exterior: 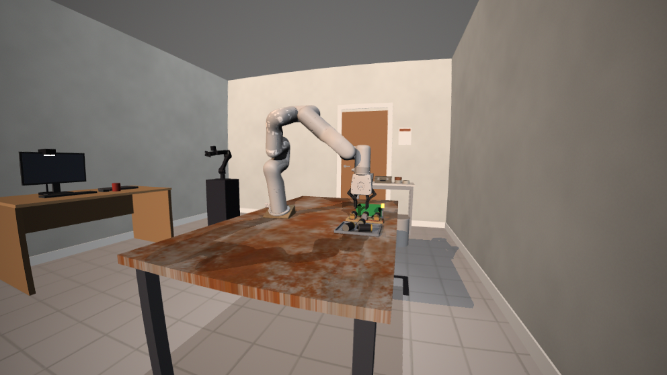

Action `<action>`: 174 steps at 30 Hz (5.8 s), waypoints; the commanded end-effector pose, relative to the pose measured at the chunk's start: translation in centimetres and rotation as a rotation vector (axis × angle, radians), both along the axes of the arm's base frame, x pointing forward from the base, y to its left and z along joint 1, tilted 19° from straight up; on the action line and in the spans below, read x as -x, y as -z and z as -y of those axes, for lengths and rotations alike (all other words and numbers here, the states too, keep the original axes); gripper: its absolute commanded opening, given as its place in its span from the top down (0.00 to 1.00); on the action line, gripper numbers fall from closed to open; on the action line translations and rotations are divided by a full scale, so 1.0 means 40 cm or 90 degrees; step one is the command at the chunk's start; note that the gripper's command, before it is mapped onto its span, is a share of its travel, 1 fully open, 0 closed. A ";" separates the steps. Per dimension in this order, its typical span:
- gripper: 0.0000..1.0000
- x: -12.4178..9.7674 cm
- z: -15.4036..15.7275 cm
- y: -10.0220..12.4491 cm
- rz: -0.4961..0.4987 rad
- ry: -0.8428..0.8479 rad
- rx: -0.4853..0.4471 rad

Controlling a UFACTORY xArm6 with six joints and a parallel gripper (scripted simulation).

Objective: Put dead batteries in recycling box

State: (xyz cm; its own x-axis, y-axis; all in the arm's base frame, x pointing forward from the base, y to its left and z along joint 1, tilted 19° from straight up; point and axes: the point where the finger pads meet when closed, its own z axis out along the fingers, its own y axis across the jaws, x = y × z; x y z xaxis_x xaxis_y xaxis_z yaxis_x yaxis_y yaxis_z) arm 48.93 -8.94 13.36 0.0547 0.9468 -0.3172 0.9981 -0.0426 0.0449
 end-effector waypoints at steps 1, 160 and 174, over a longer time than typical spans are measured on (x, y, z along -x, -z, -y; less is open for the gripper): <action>0.49 -0.002 -0.035 -0.108 0.006 -0.001 0.000; 0.72 -0.193 -0.258 0.247 0.006 -0.001 0.000; 0.72 -0.188 -0.292 0.146 0.006 -0.001 0.000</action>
